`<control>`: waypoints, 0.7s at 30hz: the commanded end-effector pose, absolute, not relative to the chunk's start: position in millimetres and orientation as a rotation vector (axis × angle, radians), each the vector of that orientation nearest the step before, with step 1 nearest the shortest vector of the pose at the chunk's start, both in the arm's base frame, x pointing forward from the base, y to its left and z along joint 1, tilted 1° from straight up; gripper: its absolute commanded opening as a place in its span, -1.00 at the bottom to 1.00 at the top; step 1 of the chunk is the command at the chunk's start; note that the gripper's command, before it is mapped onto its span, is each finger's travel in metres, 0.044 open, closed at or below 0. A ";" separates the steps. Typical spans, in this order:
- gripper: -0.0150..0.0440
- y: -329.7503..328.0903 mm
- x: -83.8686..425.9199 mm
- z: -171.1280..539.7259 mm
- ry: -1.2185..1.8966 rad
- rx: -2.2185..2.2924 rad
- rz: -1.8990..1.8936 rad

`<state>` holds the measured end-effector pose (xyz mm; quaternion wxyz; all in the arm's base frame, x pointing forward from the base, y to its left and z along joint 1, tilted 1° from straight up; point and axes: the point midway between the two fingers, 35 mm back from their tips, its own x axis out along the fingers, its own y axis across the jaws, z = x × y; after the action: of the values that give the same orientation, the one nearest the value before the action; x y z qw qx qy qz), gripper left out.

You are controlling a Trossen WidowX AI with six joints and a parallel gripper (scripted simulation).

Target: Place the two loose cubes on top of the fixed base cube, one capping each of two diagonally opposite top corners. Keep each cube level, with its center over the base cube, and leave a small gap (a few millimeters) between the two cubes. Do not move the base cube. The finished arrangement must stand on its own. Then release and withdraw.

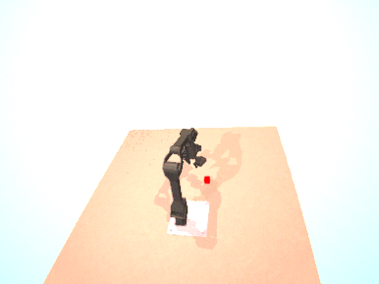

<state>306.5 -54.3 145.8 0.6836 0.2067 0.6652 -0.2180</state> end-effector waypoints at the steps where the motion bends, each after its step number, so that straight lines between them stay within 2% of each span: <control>1: 0.41 -76.9 298.4 152.5 1.425 0.673 -0.698; 11: 0.41 -131.4 271.9 163.1 1.161 1.215 -1.227; 21: 0.41 -133.8 273.4 139.3 1.155 1.225 -1.236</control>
<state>275.0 -133.4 155.0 0.5083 0.5069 0.4766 -0.5074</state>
